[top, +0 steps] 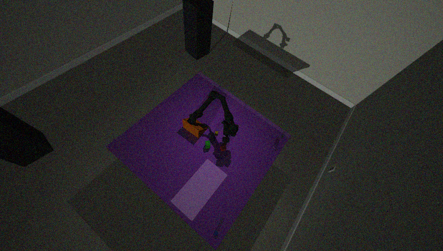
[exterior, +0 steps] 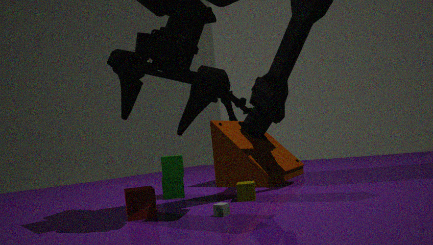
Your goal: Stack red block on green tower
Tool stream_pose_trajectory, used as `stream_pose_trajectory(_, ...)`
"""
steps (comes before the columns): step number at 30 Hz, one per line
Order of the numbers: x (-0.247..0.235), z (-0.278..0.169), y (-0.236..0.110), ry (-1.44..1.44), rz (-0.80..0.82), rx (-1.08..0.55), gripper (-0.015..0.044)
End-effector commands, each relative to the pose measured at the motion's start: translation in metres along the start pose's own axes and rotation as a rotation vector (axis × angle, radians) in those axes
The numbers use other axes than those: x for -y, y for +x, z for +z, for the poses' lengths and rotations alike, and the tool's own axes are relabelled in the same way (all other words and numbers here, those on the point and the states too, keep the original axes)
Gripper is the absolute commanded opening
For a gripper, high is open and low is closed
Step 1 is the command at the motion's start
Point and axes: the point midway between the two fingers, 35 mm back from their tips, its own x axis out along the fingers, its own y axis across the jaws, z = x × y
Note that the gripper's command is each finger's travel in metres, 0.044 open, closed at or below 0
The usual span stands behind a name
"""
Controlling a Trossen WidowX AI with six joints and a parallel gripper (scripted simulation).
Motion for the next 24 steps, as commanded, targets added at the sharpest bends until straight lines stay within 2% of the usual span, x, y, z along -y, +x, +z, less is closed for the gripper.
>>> stream_pose_trajectory(1, 0.008, 0.000, 0.007, 0.204, 0.066, -0.053, 0.0440)
stream_pose_trajectory(15, 0.034, -0.005, 0.028, 0.981, 0.247, -0.296, 0.0440)
stream_pose_trajectory(24, 0.035, -0.005, 0.030, 1.018, 0.254, -0.310, 0.0440)
